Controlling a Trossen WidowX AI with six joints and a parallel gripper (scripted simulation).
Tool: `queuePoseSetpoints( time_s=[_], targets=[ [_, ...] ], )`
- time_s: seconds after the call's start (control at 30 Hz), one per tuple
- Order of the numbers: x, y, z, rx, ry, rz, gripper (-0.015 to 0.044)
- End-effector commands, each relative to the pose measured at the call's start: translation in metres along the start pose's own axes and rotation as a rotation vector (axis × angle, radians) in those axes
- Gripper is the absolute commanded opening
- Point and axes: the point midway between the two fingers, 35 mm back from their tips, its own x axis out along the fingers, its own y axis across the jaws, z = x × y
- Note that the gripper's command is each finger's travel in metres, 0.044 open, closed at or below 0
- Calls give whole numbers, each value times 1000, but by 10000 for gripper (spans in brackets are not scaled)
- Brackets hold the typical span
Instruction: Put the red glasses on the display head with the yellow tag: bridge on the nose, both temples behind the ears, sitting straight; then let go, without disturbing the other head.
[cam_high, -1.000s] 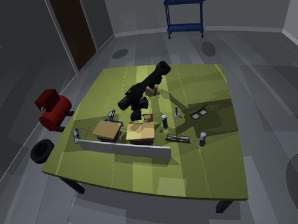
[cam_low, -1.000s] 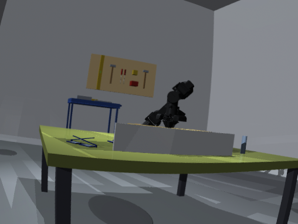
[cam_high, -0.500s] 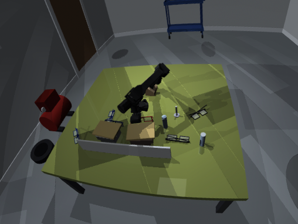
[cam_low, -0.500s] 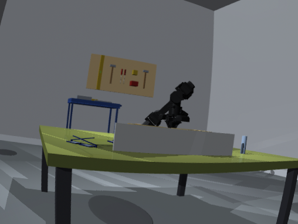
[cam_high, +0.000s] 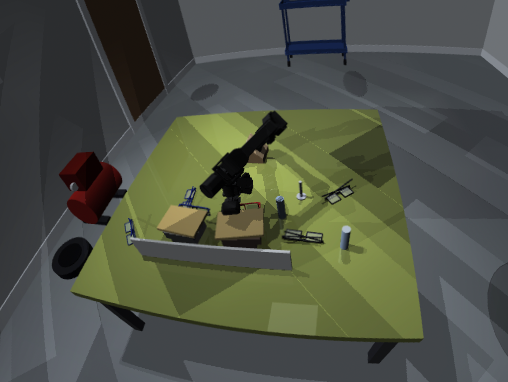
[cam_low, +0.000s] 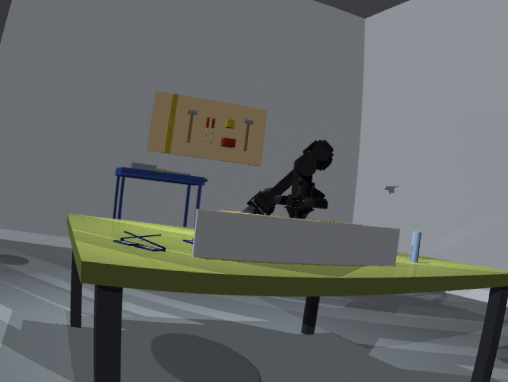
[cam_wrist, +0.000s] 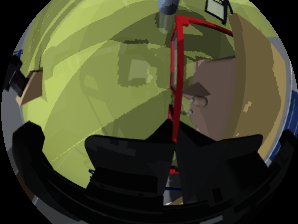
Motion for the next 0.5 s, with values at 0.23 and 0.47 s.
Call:
queuePoseSetpoints(
  time_s=[0.23, 0.47],
  targets=[
    [1, -10, 1, 3, -4, 0, 0],
    [2, -10, 1, 3, -4, 0, 0]
  ],
)
